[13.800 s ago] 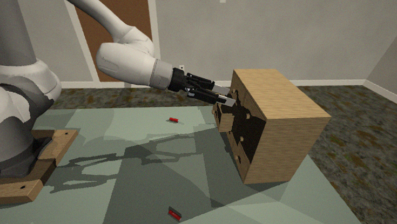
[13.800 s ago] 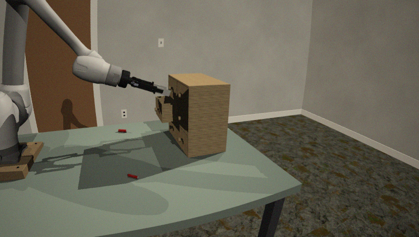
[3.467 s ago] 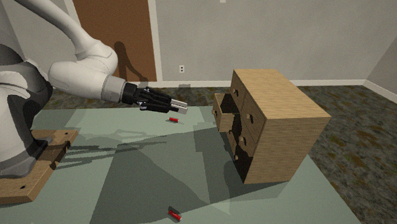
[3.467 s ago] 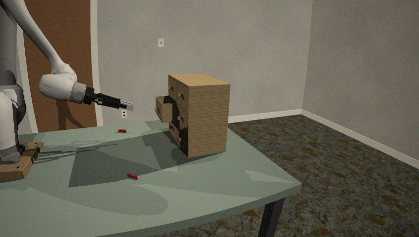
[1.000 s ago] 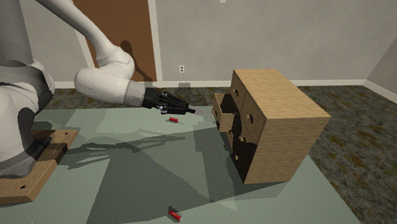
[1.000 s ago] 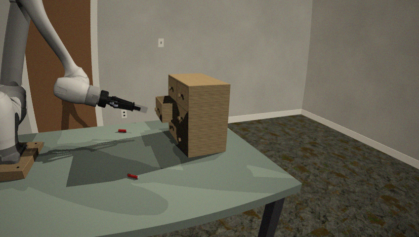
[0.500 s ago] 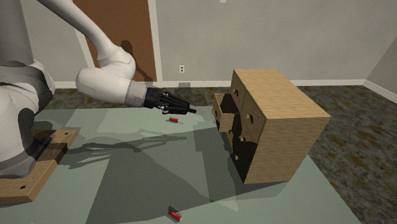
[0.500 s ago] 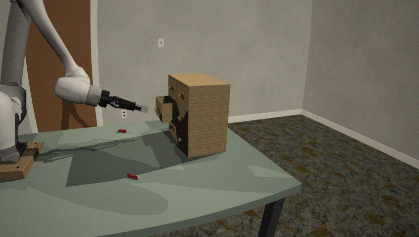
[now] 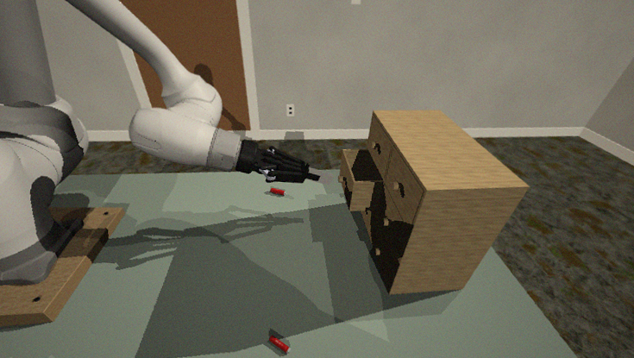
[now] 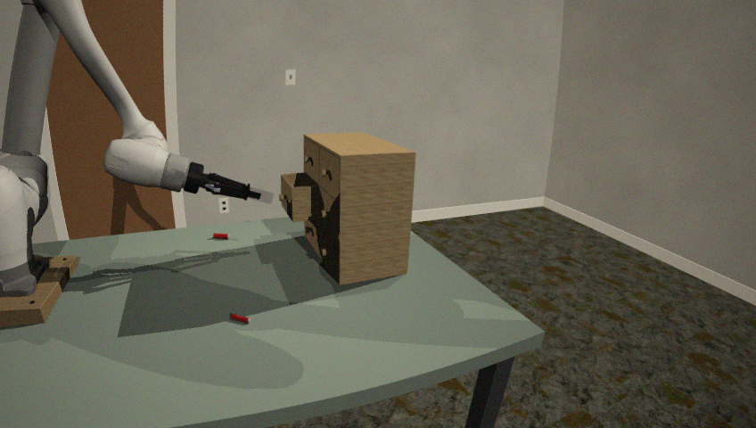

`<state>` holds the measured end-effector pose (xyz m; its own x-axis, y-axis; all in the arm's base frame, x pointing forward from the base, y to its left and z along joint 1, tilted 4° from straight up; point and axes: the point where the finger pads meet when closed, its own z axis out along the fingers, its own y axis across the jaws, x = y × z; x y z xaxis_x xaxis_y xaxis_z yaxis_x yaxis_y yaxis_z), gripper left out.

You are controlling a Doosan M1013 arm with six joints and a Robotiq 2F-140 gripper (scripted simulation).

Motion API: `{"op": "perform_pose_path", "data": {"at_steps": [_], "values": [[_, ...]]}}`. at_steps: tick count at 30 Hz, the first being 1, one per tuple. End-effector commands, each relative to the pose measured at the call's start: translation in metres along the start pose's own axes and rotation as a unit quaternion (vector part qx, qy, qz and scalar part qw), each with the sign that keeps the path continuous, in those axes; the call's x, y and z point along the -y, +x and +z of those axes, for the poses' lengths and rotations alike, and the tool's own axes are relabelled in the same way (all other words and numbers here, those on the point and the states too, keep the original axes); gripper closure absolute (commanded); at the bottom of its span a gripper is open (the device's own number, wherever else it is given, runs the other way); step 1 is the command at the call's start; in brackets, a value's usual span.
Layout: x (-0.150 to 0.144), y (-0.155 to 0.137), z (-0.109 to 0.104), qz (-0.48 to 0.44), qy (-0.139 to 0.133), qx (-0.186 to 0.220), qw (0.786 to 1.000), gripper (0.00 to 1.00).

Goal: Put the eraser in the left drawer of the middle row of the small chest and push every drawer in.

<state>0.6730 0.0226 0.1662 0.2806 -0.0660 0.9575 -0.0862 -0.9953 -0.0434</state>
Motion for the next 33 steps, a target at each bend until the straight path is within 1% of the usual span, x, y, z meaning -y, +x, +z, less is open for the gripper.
{"op": "perform_pose_path", "data": {"at_steps": [1, 33], "values": [[0.000, 0.001, 0.002, 0.000, 0.000, 0.000, 1.000, 1.00], [0.000, 0.018, 0.050, 0.000, 0.000, 0.000, 1.000, 1.00]]}}
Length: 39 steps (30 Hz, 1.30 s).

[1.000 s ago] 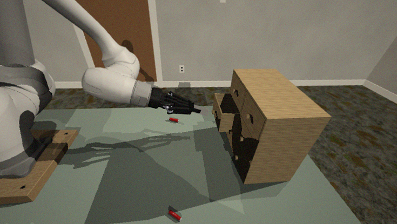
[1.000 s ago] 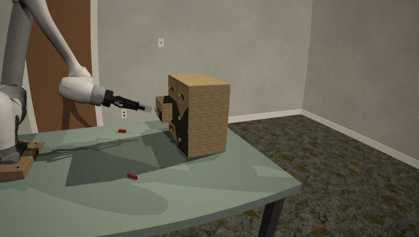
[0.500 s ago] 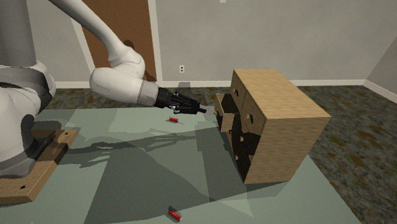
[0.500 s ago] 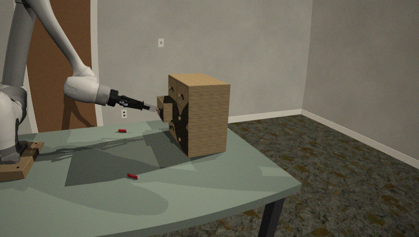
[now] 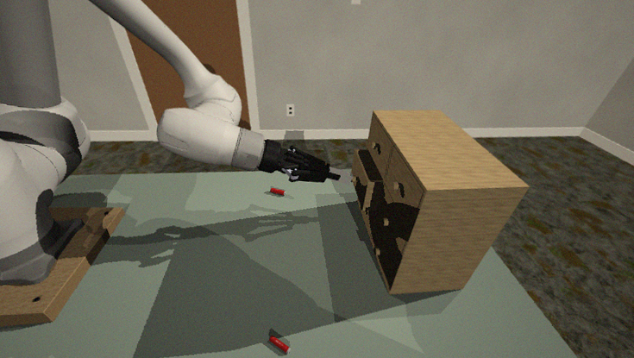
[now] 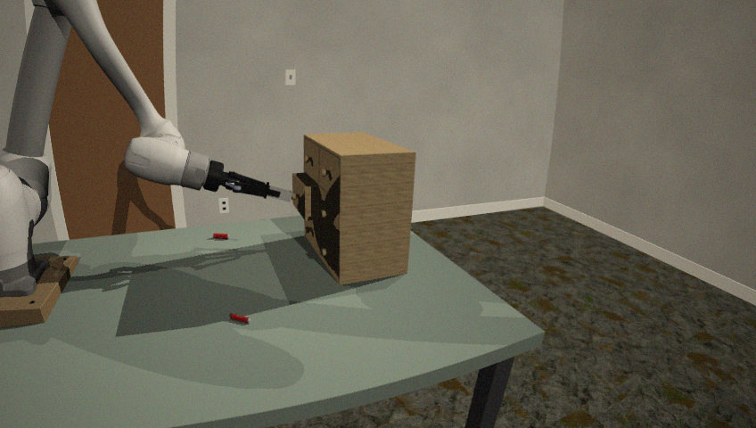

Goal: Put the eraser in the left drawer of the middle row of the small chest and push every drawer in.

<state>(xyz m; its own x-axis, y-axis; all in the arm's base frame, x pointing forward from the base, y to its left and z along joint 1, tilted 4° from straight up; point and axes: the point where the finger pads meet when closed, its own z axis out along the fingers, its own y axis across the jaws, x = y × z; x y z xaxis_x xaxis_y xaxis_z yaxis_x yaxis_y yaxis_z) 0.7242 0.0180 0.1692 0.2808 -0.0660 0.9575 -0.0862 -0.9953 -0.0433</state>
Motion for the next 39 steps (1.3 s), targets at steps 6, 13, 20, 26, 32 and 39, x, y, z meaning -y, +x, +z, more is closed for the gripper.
{"op": "perform_pose_path", "data": {"at_steps": [6, 13, 20, 26, 32, 39], "values": [[0.000, 0.003, 0.009, 0.000, 0.000, 0.000, 1.000, 1.00], [0.000, 0.007, 0.018, 0.000, 0.000, 0.000, 1.000, 1.00], [0.000, 0.009, 0.023, 0.000, 0.000, 0.000, 1.000, 1.00], [0.000, 0.010, 0.028, 0.000, 0.000, 0.000, 1.000, 1.00], [0.000, 0.011, 0.030, 0.000, 0.000, 0.000, 1.000, 1.00], [0.000, 0.012, 0.032, 0.000, 0.000, 0.000, 1.000, 1.00]]}}
